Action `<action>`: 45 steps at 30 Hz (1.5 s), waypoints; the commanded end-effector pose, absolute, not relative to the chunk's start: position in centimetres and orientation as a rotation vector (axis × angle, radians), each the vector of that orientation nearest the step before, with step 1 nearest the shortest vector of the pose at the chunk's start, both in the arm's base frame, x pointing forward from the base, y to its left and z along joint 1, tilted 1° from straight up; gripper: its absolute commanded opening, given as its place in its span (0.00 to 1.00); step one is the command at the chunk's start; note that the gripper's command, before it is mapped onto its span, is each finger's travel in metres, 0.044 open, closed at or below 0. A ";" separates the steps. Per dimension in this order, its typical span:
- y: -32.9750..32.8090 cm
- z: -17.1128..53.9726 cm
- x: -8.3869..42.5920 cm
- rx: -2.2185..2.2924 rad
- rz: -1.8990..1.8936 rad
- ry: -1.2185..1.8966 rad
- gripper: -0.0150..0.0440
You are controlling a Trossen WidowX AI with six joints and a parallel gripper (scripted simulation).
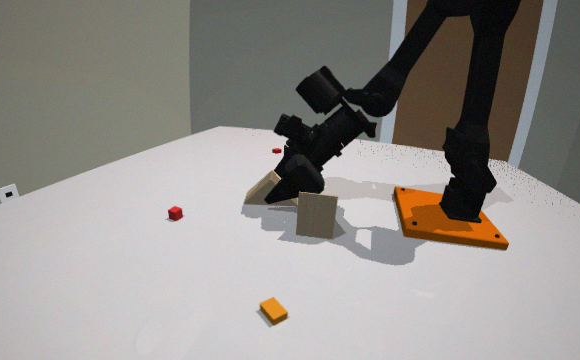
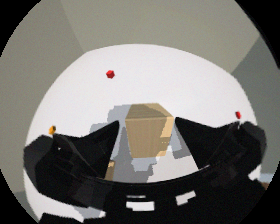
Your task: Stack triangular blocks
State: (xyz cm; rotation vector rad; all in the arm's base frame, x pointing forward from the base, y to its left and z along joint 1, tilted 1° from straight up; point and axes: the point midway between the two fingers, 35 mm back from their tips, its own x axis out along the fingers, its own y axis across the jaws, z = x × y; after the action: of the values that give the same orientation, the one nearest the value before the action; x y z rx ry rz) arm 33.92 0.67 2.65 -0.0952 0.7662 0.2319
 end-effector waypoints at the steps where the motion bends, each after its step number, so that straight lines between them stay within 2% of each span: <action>1: 0.7 2.3 33.7 -0.089 0.226 0.776 1.00; 44: 0.7 2.3 33.7 -0.089 0.226 0.776 1.00; 45: 0.8 2.4 33.7 -0.094 0.233 0.772 0.96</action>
State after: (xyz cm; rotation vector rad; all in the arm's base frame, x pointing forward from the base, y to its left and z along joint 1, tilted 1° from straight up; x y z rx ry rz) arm 33.73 0.77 2.43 -0.0943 0.7716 0.2328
